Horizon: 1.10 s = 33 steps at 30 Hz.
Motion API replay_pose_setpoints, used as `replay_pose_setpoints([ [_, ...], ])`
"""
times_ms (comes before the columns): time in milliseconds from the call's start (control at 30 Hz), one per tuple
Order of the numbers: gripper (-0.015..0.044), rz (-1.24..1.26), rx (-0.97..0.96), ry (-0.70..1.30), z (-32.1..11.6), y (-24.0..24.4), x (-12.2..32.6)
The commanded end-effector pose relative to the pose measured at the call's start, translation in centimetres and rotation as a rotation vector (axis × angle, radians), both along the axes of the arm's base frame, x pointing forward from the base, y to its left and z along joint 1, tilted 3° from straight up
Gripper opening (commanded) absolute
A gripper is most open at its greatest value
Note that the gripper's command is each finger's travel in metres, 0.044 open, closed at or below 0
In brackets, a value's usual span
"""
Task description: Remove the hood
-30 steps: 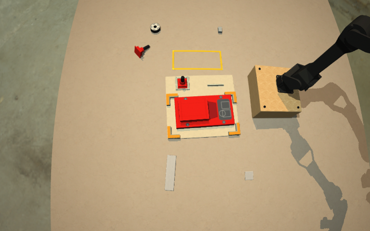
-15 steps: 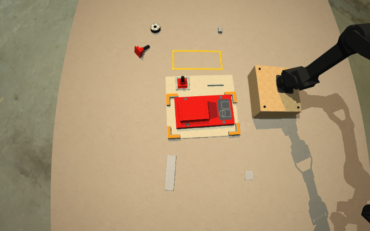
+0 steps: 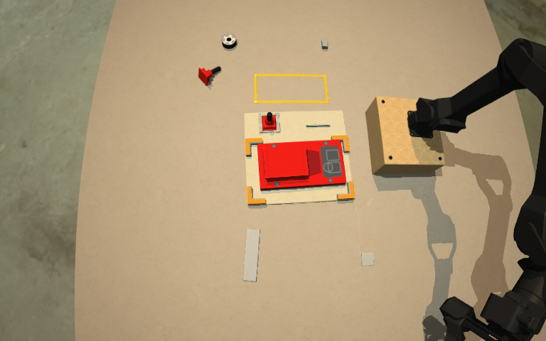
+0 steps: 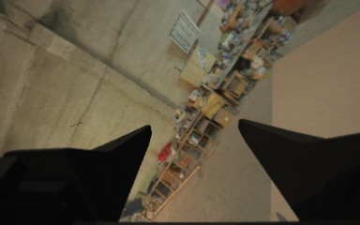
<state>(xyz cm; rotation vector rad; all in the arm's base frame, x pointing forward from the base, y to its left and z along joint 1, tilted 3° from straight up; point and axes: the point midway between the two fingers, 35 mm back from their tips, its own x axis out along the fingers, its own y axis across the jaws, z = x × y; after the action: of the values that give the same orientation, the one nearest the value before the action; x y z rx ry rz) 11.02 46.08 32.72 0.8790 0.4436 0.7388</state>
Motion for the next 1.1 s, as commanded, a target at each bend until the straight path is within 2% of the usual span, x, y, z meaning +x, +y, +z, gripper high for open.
replay_pose_setpoints([
  [0,0.044,-0.034,-0.155,-0.038,-2.5,-0.4,3.5],
  [333,0.044,-0.08,-0.5,-0.062,-8.5,-3.5,11.6],
  [567,0.044,-0.099,-0.74,-0.008,-12.9,-7.8,17.1],
  [800,0.044,-0.082,-0.954,0.11,-17.4,-13.3,21.1],
  [1067,0.044,-0.021,-1.142,0.315,-22.2,-20.7,23.5],
])
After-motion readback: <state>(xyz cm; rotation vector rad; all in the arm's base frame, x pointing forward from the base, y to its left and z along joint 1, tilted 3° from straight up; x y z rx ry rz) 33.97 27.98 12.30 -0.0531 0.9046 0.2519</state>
